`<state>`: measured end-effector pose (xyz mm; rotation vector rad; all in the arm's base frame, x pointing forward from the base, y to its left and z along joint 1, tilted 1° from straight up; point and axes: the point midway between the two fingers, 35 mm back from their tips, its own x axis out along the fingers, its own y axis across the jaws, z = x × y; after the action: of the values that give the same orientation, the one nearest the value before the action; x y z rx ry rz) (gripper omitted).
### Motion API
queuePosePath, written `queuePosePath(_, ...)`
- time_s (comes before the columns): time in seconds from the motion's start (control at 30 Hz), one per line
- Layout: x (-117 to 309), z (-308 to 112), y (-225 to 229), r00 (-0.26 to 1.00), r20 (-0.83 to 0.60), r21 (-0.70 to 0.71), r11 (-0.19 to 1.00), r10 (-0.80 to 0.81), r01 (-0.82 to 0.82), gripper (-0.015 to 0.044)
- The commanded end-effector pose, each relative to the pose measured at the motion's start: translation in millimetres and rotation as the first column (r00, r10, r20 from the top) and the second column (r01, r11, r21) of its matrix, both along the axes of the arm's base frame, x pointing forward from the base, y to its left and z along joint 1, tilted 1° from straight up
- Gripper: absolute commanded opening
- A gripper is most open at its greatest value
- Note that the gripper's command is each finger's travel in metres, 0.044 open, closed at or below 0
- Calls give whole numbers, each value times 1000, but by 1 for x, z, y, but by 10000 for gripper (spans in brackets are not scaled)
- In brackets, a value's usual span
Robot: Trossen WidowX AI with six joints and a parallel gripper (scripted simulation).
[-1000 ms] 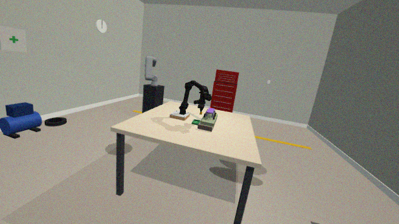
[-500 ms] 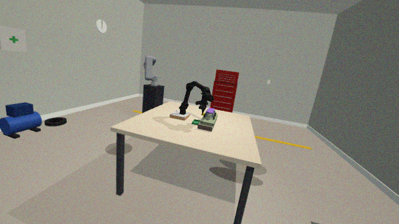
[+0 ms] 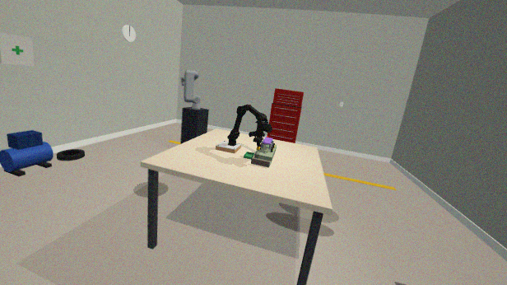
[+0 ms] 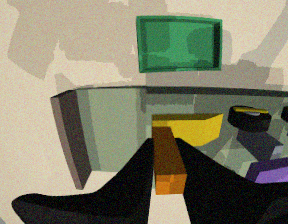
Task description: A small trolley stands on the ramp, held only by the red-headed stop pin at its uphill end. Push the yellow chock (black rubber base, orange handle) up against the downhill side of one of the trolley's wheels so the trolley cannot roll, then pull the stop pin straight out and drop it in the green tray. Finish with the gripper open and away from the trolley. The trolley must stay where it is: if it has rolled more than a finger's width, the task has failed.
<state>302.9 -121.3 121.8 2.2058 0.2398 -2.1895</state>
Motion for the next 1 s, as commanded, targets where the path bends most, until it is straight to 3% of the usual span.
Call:
queuePosePath(0.0,0,-10,2,1000,-2,4,1000,-6,6,0)
queuePosePath(0.37,0,-38,6,1000,-2,5,1000,-6,6,0)
queuePosePath(0.97,-2,-34,20,1000,-2,6,1000,-6,6,0)
